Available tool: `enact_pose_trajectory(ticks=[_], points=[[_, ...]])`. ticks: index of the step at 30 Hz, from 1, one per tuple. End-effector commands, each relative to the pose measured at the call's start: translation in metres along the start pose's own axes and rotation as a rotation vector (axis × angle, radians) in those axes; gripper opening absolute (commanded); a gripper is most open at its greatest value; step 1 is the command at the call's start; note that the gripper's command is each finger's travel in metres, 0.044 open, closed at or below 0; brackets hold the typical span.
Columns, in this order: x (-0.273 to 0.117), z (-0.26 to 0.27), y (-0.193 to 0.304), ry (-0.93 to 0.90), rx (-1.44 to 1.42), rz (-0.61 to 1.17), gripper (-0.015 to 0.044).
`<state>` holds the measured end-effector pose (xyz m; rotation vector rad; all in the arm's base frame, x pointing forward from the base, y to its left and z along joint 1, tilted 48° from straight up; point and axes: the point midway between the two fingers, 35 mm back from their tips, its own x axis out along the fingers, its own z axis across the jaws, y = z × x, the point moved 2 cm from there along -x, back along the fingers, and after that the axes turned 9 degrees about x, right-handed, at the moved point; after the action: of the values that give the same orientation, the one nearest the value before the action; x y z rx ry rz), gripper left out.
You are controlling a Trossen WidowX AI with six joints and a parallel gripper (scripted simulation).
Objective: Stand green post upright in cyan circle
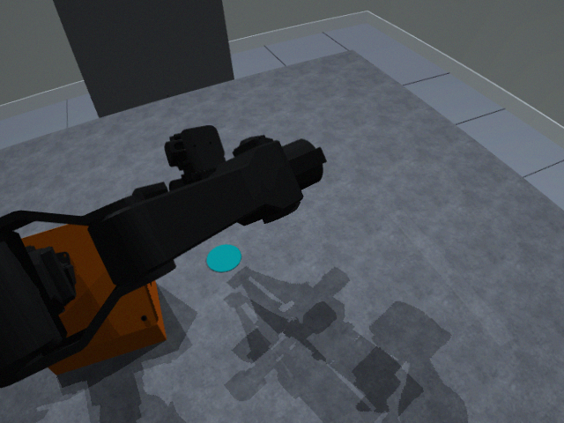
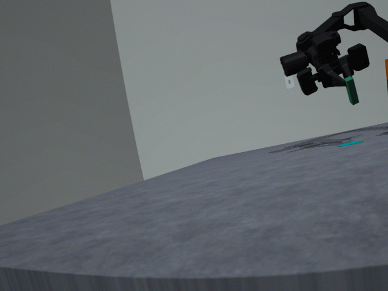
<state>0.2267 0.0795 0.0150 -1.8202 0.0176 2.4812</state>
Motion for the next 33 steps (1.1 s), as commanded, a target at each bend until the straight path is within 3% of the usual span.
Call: enact_pose_trajectory(ticks=[1,33], points=[[0.0,0.001,0.0,-0.002,-0.011,-0.034,0.0022],[-0.012,-0.002,0.005,0.053,-0.069,-0.274,0.0022]])
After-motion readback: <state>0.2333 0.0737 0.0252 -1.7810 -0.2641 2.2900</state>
